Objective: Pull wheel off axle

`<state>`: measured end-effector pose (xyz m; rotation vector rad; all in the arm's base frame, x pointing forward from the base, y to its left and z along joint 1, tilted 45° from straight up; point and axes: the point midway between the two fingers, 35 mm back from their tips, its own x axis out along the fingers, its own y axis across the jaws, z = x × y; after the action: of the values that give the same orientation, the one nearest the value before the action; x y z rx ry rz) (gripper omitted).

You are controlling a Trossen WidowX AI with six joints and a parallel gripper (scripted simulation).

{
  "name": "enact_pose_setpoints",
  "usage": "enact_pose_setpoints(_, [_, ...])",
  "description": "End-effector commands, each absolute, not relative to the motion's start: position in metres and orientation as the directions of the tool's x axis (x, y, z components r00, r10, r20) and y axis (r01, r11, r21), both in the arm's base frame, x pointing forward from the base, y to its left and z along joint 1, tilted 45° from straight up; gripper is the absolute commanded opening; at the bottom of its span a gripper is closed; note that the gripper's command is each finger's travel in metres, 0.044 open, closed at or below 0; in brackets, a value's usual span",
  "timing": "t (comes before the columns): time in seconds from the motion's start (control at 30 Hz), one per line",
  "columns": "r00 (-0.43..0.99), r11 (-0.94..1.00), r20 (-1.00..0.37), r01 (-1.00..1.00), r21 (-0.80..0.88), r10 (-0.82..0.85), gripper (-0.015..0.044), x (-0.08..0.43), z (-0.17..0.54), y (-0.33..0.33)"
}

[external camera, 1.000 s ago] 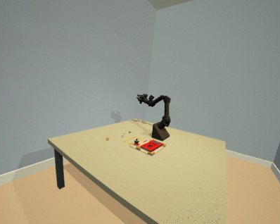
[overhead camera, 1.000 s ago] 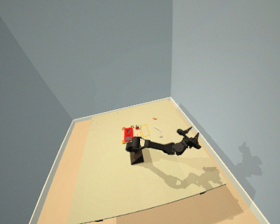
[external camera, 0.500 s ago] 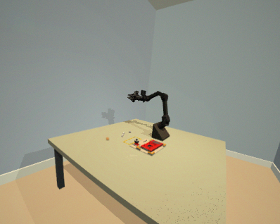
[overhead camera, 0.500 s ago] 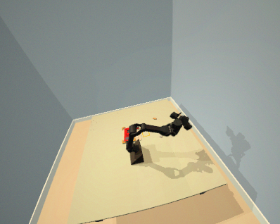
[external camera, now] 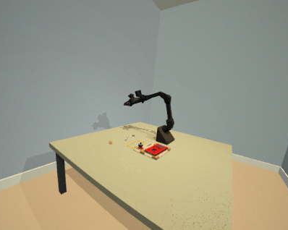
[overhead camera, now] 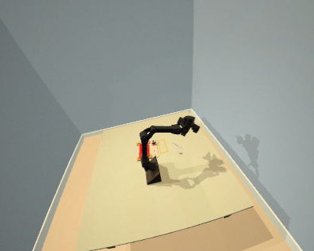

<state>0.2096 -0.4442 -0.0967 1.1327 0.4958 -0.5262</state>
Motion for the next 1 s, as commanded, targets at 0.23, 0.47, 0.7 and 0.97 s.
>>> enact_pose_setpoints(0.23, [0.69, 0.507, -0.708, 0.561, 0.654, 0.15, 0.03, 0.292, -0.081, -0.355])
enact_pose_setpoints(0.47, [0.584, 0.631, -0.738, 0.441, 0.638, 0.338, 0.03, 0.338, -0.067, -0.283])
enact_pose_setpoints(0.7, [0.424, 0.71, -0.748, 0.284, 0.645, 0.51, 0.03, 0.367, -0.048, -0.201])
enact_pose_setpoints(0.97, [0.191, 0.735, -0.736, 0.09, 0.672, 0.649, 0.03, 0.377, -0.021, -0.106])
